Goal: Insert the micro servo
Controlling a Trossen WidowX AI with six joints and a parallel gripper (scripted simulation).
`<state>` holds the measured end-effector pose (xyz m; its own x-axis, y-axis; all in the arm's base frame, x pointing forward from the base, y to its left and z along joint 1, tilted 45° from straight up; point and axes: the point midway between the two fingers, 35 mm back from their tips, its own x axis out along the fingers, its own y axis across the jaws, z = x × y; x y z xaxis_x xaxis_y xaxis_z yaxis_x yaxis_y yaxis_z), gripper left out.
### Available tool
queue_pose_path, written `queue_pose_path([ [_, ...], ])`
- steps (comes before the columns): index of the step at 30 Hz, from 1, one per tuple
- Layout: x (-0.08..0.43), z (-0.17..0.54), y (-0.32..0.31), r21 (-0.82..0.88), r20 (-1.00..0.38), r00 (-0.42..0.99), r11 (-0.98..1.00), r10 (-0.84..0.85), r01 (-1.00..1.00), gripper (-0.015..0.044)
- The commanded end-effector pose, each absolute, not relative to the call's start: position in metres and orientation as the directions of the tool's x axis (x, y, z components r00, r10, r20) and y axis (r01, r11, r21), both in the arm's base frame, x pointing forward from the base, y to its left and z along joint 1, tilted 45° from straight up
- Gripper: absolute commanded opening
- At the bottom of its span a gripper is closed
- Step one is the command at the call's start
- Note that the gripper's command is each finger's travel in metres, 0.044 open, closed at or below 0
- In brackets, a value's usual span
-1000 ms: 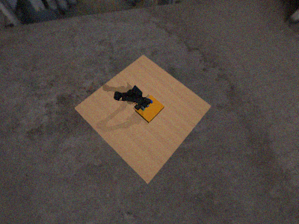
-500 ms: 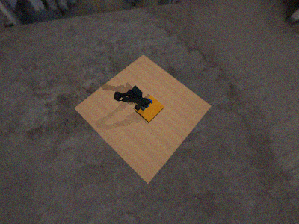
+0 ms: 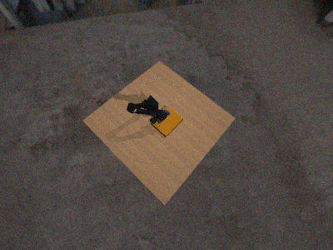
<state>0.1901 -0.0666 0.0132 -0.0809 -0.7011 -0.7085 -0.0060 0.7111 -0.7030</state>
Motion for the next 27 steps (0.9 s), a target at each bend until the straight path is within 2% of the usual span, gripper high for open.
queue_pose_path([
  [1, 0.190, 0.010, -0.069, -0.705, -0.706, -0.077, 0.709, -0.704, -0.012, 0.0000],
  [12, 0.189, 0.004, -0.076, -0.706, -0.706, -0.077, 0.708, -0.704, -0.012, 0.0000],
  [19, 0.189, 0.005, -0.074, -0.706, -0.706, -0.077, 0.709, -0.704, -0.012, 0.0184],
  [27, 0.189, 0.028, -0.051, -0.704, -0.707, -0.077, 0.710, -0.703, -0.012, 0.0187],
])
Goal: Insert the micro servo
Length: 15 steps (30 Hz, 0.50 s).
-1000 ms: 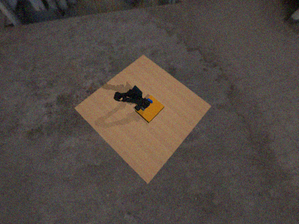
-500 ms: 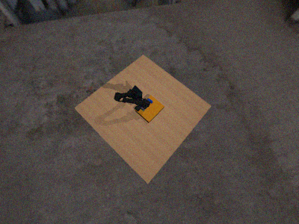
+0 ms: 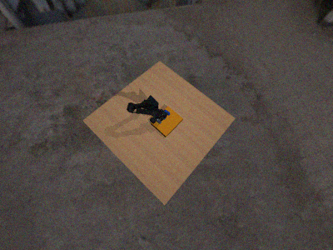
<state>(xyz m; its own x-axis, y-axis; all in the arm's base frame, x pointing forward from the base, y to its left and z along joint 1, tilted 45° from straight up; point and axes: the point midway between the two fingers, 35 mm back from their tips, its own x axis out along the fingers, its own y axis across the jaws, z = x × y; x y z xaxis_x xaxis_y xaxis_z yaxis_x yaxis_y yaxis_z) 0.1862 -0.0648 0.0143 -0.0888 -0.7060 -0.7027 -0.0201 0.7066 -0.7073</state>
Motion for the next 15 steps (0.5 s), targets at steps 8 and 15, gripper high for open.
queue_pose_path([
  [8, 0.189, 0.027, -0.051, -0.707, -0.704, -0.078, 0.707, -0.705, -0.018, 0.0214],
  [15, 0.239, 0.046, -0.034, -0.705, -0.706, -0.076, 0.709, -0.704, -0.014, 0.0398],
])
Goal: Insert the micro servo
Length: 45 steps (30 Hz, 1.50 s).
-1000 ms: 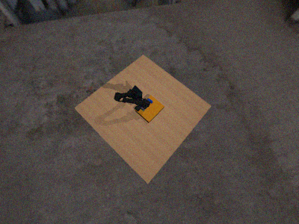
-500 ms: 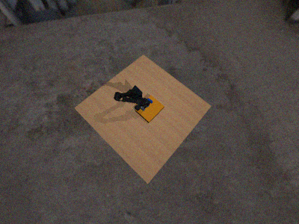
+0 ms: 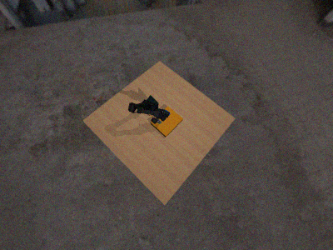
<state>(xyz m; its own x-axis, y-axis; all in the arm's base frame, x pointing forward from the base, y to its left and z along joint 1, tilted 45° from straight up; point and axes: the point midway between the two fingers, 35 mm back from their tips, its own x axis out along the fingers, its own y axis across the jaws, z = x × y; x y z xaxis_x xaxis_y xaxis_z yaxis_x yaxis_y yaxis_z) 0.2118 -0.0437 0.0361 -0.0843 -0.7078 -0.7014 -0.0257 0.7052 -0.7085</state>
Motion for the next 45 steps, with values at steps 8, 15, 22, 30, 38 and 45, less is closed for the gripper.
queue_pose_path([
  [8, 0.304, 0.069, -0.010, -0.703, -0.709, -0.073, 0.711, -0.701, -0.008, 0.0440],
  [15, 0.304, 0.075, -0.004, -0.703, -0.709, -0.072, 0.711, -0.702, -0.008, 0.0440],
  [22, 0.299, 0.103, 0.021, -0.706, -0.706, -0.071, 0.708, -0.705, -0.010, 0.0440],
  [30, 0.299, 0.103, 0.021, -0.706, -0.706, -0.071, 0.708, -0.705, -0.010, 0.0440],
  [38, 0.299, 0.103, 0.021, -0.706, -0.706, -0.071, 0.708, -0.705, -0.010, 0.0440],
  [45, 0.299, 0.103, 0.021, -0.706, -0.706, -0.071, 0.708, -0.705, -0.010, 0.0440],
])
